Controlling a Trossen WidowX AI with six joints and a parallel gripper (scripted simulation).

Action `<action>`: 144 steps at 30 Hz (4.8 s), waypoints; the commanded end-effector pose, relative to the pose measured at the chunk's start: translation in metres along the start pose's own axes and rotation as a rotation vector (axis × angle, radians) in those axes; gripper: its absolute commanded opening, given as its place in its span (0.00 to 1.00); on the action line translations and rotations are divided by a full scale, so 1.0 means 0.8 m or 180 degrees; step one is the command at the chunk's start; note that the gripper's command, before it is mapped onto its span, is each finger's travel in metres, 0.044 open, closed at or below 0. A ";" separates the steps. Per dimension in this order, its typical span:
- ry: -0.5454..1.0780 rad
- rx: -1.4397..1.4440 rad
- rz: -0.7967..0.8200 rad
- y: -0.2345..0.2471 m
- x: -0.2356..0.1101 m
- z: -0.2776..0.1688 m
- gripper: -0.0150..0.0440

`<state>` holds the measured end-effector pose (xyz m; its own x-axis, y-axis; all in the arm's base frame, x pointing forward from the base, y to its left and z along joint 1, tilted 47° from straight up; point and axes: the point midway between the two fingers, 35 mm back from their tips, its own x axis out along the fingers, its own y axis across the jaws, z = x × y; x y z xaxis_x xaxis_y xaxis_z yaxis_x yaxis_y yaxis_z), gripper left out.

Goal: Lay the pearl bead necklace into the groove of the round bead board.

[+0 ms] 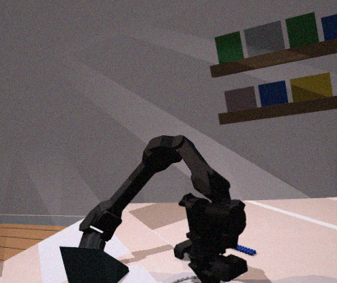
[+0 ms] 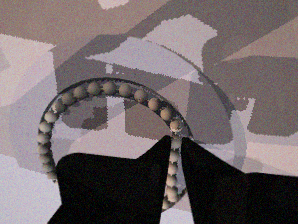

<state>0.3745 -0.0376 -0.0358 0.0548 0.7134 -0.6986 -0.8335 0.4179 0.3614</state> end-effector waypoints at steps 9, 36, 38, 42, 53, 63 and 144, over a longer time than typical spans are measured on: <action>-0.0022 0.0023 0.0001 0.000 -0.008 0.000 0.25; -0.0003 -0.0002 -0.0003 -0.009 -0.001 0.002 0.70; -0.0003 -0.0002 -0.0003 -0.009 -0.001 0.002 0.79; -0.0021 0.0020 0.0000 -0.009 -0.007 0.002 0.97; -0.0022 0.0022 0.0000 -0.008 -0.008 0.002 1.00; -0.0022 0.0022 0.0000 -0.008 -0.008 0.002 1.00; 0.0000 0.0153 -0.0003 -0.012 0.000 -0.014 0.25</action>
<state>0.3765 -0.0484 -0.0465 0.0561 0.7129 -0.6990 -0.8058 0.4457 0.3899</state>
